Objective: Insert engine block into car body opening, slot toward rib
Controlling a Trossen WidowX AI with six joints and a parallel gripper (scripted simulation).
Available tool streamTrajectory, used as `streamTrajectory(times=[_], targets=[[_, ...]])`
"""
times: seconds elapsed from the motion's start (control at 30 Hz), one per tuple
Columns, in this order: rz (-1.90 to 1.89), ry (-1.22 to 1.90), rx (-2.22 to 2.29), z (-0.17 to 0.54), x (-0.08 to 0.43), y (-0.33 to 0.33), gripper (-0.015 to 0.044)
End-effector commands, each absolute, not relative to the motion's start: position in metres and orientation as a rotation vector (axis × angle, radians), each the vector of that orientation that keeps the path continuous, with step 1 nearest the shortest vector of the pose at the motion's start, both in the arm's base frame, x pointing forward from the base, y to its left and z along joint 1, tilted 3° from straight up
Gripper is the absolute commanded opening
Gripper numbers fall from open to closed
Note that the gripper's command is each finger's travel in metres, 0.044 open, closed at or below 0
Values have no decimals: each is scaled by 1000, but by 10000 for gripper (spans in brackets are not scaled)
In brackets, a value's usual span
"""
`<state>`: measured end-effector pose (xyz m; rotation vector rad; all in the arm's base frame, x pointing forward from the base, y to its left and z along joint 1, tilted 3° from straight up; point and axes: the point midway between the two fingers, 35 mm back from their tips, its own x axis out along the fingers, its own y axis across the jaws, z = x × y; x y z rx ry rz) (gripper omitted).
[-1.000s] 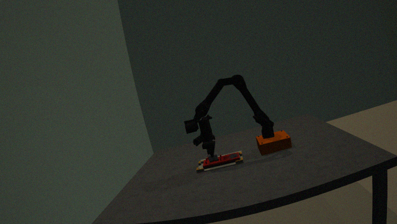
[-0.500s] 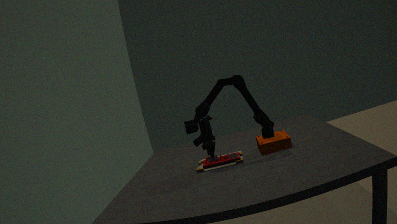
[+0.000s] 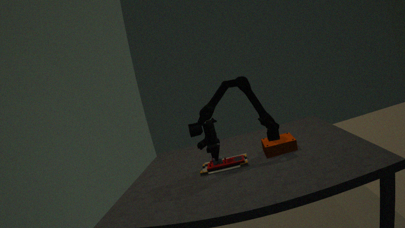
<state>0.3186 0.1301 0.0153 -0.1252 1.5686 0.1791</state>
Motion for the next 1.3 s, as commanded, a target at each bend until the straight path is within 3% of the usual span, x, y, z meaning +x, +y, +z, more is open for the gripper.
streamTrajectory(times=[0.0,0.6,0.97,1.27], targets=[[179,1569,-119,14,318,131,158],[180,1569,-120,10,318,131,158],[179,1569,-125,11,319,130,440],[179,1569,-125,11,319,130,440]])
